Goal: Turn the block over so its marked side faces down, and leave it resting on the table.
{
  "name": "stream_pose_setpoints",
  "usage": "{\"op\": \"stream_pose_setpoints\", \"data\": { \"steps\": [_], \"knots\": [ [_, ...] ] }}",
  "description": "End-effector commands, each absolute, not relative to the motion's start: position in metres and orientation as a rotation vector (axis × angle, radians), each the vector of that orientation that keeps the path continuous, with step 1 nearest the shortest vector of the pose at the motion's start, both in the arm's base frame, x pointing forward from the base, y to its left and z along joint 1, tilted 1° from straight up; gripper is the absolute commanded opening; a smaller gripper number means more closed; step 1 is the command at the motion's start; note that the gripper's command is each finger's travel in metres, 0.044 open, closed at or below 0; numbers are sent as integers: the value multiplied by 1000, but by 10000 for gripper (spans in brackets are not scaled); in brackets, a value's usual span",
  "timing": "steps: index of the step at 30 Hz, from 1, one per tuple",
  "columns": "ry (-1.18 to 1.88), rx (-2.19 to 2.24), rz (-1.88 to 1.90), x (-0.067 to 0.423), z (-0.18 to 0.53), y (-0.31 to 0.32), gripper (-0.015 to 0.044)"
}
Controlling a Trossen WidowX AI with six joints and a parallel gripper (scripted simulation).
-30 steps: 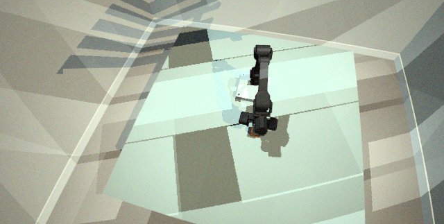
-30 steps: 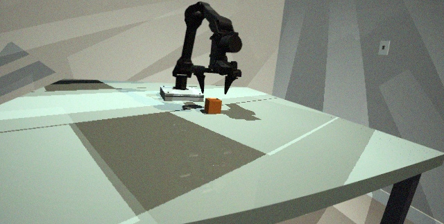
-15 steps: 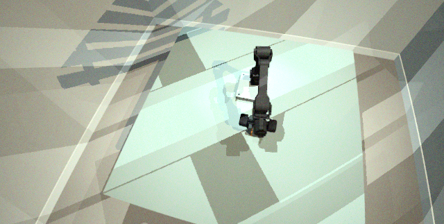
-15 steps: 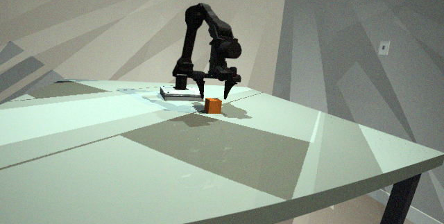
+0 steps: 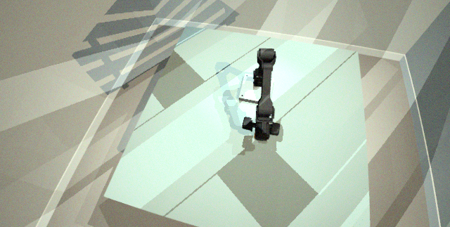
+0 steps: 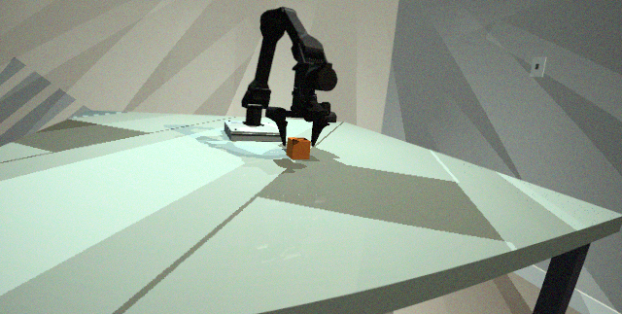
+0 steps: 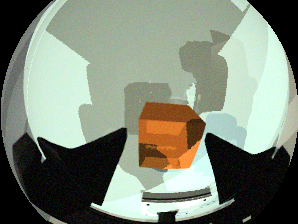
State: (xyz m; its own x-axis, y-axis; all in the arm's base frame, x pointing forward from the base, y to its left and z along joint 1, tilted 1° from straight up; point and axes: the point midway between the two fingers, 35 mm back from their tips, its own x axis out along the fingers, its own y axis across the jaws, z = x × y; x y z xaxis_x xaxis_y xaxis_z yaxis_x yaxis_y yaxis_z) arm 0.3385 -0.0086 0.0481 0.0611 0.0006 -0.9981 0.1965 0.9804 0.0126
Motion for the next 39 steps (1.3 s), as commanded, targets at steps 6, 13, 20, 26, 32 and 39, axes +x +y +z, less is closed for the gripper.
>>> {"op": "stream_pose_setpoints", "data": {
  "steps": [6,13,20,26,32,39],
  "knots": [
    [1511,161,-144,337,45,-8,217],
    [1511,161,-144,337,45,-8,170],
    [1511,161,-144,337,45,-8,123],
    [1511,161,-144,336,53,-8,25],
    [1510,161,-144,335,75,-8,0],
    [1471,154,-146,336,73,-8,0]
  ]
}}
